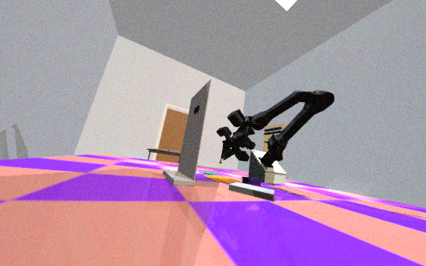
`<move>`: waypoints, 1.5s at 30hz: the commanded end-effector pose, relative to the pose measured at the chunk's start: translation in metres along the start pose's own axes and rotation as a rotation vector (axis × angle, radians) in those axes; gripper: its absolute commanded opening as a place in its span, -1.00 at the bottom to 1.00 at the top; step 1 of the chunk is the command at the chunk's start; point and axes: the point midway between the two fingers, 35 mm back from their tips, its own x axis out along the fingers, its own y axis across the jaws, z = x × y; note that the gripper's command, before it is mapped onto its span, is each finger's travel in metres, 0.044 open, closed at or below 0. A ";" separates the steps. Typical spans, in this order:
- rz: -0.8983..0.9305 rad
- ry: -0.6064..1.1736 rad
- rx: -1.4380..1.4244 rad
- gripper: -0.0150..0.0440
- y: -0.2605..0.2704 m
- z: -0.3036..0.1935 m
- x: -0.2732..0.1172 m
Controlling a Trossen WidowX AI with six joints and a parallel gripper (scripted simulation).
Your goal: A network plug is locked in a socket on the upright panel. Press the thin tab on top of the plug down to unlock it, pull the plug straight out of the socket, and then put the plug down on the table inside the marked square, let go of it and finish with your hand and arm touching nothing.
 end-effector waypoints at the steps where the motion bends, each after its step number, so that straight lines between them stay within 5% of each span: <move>1: 0.012 -0.004 0.012 -0.49 0.006 -0.001 0.005; 45: 0.013 -0.004 0.012 -0.49 0.031 0.000 0.040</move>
